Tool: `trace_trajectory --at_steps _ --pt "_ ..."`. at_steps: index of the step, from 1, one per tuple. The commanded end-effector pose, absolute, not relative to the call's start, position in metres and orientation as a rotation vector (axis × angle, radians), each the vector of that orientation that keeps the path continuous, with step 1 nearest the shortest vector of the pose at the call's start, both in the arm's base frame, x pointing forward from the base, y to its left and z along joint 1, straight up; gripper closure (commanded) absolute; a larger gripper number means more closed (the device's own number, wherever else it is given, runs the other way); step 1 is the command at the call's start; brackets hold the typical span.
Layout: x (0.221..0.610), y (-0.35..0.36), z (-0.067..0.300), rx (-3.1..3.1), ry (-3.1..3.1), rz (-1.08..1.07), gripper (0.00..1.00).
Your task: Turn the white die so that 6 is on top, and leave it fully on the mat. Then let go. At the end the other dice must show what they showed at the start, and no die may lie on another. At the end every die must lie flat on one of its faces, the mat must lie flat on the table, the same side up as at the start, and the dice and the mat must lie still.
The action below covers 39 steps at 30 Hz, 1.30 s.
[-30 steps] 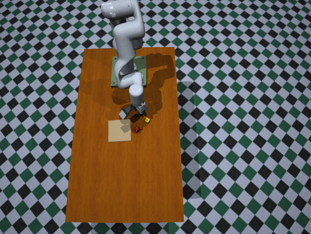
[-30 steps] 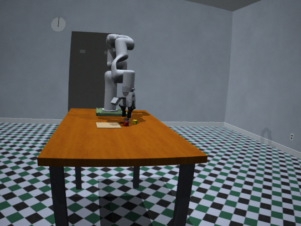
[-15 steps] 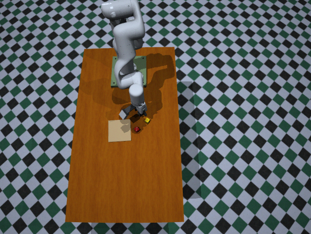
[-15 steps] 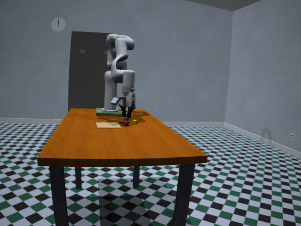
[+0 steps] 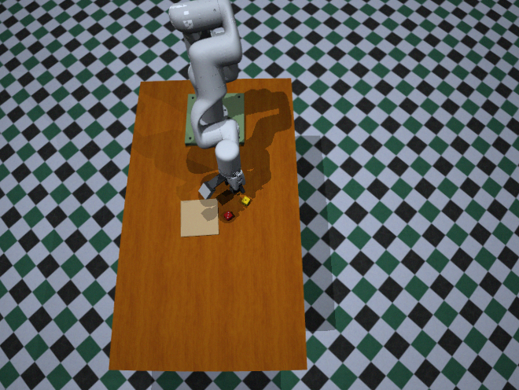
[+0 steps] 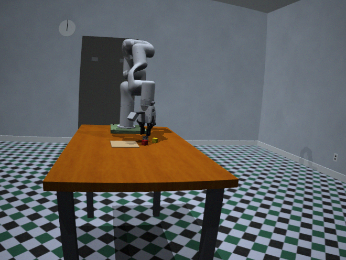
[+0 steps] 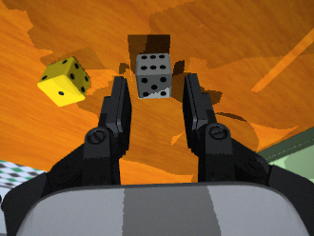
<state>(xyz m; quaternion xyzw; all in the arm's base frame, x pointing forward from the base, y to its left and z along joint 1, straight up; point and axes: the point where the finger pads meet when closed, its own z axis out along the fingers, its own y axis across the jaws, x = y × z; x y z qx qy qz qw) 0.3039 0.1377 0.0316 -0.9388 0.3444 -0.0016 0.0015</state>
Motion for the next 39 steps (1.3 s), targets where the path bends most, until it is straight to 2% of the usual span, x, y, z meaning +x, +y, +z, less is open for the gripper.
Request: trace_trajectory --at_steps 1,24,39 --pt "0.305 0.138 0.032 -2.945 1.080 -0.008 0.58" --pt "0.305 0.138 0.006 -2.945 1.080 -0.008 0.58" --pt "0.305 0.138 0.004 -2.945 1.080 -0.008 0.58"
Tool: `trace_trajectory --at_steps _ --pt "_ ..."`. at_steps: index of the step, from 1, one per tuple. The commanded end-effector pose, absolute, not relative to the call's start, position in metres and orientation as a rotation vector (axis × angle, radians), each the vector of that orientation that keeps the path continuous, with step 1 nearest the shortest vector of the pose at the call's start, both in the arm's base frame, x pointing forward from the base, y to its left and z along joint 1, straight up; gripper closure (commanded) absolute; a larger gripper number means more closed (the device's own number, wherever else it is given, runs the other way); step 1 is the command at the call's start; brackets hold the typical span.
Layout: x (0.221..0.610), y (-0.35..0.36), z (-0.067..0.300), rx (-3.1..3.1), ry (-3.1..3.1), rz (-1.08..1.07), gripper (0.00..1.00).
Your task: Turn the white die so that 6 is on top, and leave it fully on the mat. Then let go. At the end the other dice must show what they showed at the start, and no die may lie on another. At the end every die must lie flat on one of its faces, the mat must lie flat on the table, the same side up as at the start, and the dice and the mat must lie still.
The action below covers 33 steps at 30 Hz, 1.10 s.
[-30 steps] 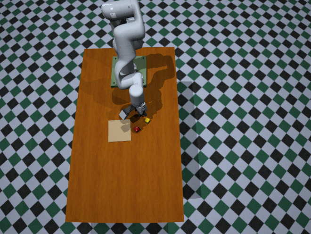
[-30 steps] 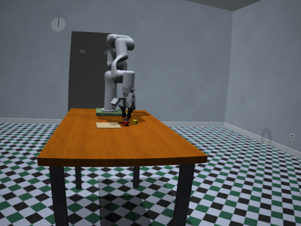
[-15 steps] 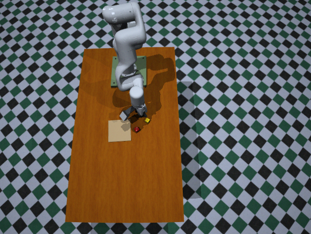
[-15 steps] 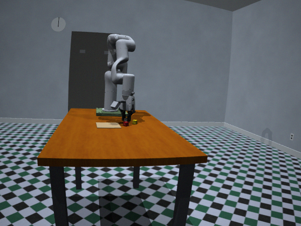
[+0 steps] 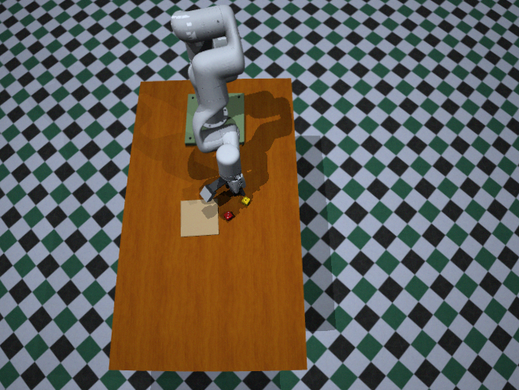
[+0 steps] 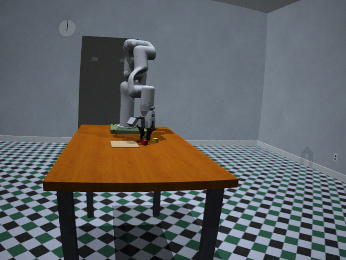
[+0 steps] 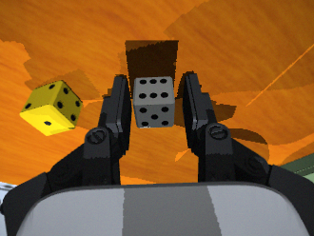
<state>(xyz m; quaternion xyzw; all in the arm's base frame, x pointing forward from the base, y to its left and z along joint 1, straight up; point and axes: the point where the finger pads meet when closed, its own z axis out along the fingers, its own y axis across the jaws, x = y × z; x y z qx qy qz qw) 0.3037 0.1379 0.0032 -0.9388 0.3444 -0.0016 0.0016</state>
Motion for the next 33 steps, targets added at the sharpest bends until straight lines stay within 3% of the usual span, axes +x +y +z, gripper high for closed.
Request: trace_trajectory --at_steps 1,27,28,33 --pt "0.3048 0.1383 0.0039 -2.945 1.080 -0.008 0.58" --pt "0.3048 0.1383 0.0039 -2.945 1.080 -0.008 0.58" --pt "0.3048 0.1383 0.0039 -2.945 1.080 -0.008 0.79" --pt "0.3048 0.1383 0.0039 -2.945 1.080 -0.008 0.79"
